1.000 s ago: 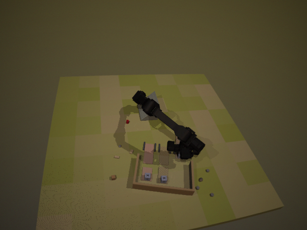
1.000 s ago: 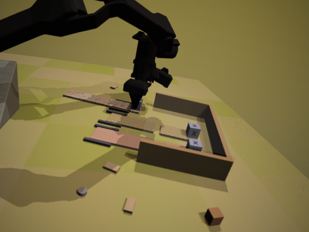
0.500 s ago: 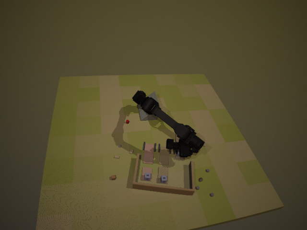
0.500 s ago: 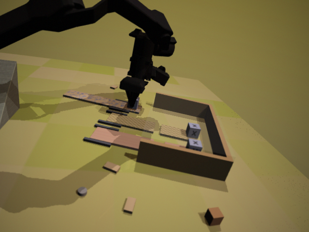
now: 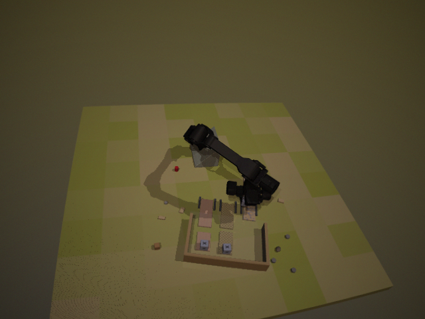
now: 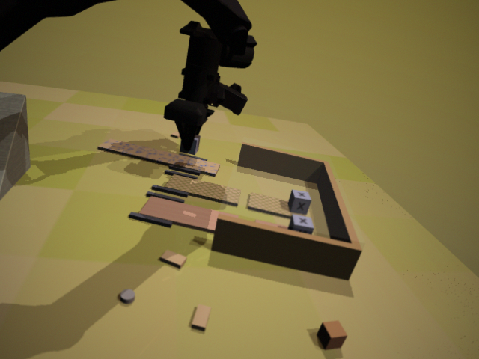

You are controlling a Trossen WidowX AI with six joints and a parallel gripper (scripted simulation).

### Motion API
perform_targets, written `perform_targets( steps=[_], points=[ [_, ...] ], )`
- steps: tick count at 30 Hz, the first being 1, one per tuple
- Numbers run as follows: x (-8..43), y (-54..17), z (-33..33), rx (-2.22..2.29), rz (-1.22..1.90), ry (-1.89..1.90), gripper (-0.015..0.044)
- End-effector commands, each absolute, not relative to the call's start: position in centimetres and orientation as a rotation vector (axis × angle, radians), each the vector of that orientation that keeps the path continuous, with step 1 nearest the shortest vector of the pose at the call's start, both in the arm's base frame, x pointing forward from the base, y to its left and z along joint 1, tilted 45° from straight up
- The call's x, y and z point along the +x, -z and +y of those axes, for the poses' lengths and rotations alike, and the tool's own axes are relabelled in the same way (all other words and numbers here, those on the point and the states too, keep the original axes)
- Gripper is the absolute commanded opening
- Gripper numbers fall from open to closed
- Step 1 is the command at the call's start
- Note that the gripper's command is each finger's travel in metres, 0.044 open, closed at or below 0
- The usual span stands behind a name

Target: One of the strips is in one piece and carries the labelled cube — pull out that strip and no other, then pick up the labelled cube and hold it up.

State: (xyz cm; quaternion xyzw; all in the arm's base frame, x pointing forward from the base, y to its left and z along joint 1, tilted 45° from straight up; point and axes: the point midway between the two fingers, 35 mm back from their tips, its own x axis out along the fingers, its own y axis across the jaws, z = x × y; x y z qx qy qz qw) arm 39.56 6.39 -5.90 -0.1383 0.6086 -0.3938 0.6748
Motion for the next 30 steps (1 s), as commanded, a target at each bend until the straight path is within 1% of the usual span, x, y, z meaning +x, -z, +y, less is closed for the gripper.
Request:
perform_targets(
  steps=[1,30],
  points=[
    [38.8,5.3,6.7,-0.301,1.365,0.885,0.0],
    [30.3,3.9,5.8,-0.304,1.37,0.885,0.0]
  ],
)
